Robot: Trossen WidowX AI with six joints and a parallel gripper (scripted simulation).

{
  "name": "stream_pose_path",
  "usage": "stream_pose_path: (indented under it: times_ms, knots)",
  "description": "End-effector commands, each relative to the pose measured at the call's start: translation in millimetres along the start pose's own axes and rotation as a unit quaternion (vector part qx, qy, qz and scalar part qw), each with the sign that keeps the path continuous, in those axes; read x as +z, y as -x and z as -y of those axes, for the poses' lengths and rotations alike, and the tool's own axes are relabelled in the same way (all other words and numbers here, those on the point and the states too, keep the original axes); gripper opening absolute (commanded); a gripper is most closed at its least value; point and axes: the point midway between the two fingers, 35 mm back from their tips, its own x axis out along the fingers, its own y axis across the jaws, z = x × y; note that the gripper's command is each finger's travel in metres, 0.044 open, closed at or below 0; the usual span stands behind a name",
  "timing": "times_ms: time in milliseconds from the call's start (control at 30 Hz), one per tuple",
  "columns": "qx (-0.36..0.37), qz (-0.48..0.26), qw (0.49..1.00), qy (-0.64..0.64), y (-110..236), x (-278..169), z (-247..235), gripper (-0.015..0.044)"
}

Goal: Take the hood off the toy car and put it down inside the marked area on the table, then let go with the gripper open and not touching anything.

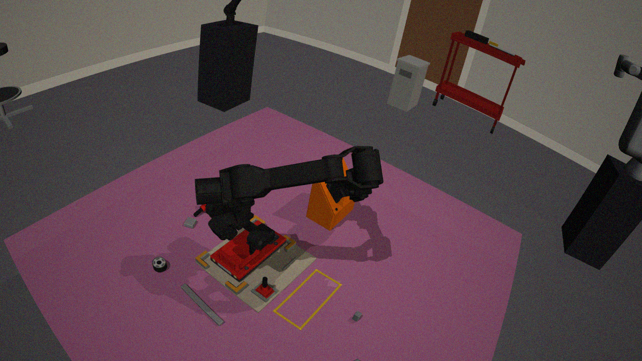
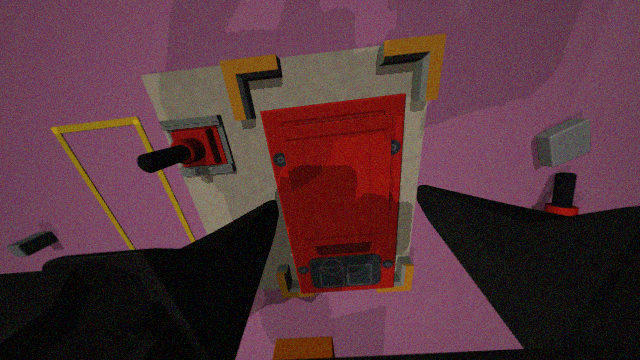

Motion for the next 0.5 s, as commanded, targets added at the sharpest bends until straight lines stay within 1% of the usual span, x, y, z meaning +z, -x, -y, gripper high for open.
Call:
stream_pose_path:
  times_ms: [0, 467]
  knots:
    - [0.003, 0.001, 1.000, -0.003, -2.8, -0.8, -0.9, 0.0440]
    - [0.004, 0.001, 1.000, -0.003, -10.6, -1.3, -1.8, 0.0440]
